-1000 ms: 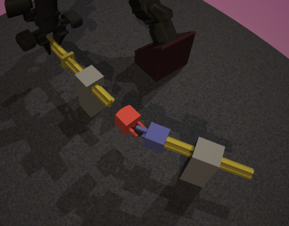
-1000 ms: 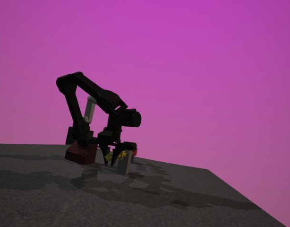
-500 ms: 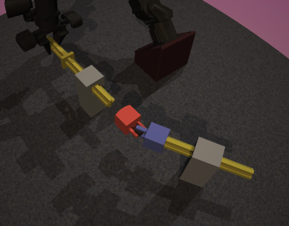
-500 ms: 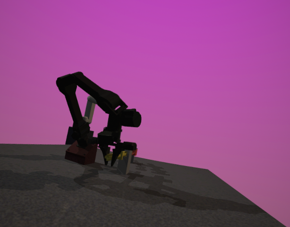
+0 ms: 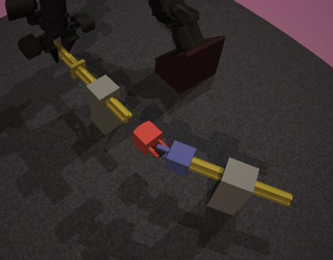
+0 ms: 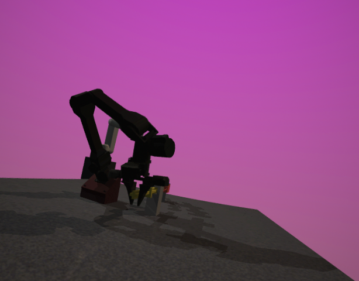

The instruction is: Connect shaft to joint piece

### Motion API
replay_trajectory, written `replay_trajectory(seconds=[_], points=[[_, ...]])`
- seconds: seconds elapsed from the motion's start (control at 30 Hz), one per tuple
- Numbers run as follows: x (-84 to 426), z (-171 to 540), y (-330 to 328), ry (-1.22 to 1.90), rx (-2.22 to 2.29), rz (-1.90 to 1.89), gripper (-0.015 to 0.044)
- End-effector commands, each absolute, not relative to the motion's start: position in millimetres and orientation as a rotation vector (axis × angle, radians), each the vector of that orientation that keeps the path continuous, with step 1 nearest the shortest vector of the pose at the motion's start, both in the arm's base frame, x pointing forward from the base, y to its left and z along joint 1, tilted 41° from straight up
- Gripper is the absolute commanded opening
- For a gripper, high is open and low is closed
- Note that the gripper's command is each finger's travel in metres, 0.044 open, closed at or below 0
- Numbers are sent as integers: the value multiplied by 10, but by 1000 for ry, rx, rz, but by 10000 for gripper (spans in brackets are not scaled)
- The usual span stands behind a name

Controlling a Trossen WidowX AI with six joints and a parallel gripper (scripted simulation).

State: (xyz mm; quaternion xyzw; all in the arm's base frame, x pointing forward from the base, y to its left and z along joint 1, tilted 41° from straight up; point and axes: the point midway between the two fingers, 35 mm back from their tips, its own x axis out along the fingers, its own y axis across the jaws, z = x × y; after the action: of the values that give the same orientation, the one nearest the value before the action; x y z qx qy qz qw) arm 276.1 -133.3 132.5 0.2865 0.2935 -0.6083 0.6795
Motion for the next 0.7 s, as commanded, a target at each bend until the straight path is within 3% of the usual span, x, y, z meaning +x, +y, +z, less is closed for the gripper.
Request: replay_trajectory(seconds=[0.0,0.47,0.67], points=[[2761,1325,-1333,659,643,-1366,67],[2756,1314,-1337,679,633,-1402,67],[2758,1319,-1333,673,633,-1389,27]])
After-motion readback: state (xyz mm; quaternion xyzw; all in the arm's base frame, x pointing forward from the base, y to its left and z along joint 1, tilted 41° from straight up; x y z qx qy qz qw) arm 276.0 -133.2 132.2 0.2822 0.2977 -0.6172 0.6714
